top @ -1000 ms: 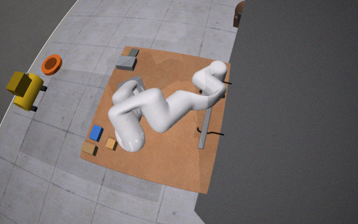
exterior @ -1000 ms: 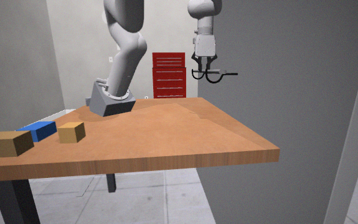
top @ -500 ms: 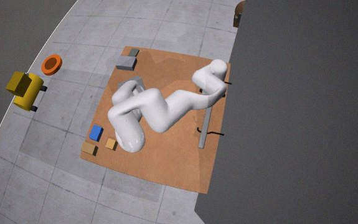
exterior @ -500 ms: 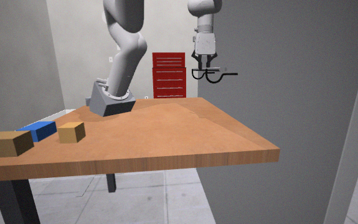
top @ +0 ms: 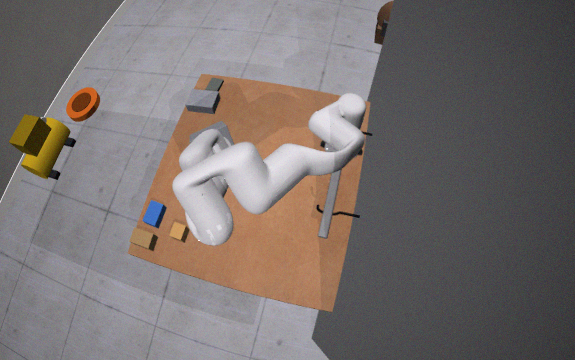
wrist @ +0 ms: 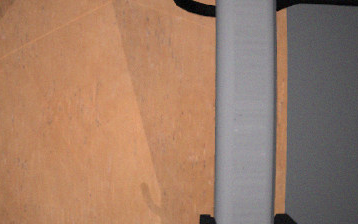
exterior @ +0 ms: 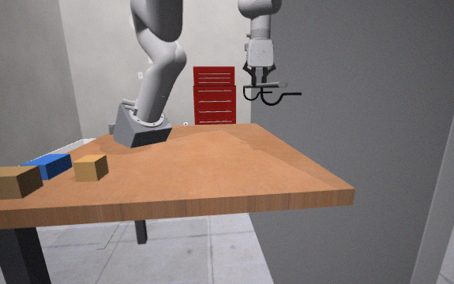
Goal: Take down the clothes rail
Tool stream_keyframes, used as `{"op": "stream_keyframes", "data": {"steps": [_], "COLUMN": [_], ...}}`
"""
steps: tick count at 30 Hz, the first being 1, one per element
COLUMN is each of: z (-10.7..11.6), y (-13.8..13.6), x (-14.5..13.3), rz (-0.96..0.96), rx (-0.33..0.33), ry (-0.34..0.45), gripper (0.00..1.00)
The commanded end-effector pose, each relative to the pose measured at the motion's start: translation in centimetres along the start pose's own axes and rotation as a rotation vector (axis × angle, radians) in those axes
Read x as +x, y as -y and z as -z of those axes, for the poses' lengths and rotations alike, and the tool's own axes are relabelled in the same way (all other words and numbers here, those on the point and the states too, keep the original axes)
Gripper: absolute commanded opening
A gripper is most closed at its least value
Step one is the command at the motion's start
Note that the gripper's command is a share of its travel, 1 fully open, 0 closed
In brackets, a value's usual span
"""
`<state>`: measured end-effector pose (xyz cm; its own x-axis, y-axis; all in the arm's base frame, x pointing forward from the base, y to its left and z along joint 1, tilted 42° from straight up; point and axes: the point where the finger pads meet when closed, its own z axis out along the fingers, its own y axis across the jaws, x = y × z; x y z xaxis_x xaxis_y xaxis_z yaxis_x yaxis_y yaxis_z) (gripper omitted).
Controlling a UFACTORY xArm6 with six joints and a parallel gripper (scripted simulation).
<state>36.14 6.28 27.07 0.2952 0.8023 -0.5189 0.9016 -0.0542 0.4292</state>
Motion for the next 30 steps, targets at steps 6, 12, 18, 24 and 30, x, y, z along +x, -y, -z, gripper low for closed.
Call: {"op": "stream_keyframes", "data": {"steps": [6,12,18,24,30], "z": [0.8,1.0,1.4,1.8,2.1], "y": [-0.1,-0.1,-0.1,-0.1,-0.1], "x": [0.0,0.0,0.0,0.0,0.0], "rz": [-0.001,-0.001,-0.001,-0.001,-0.001], "rx": [-0.002,-0.002,-0.002,-0.002,-0.002], "ry": [-0.002,-0.002,-0.002,-0.002,-0.002], "gripper": [0.0,0.0,0.0,0.0,0.0]}}
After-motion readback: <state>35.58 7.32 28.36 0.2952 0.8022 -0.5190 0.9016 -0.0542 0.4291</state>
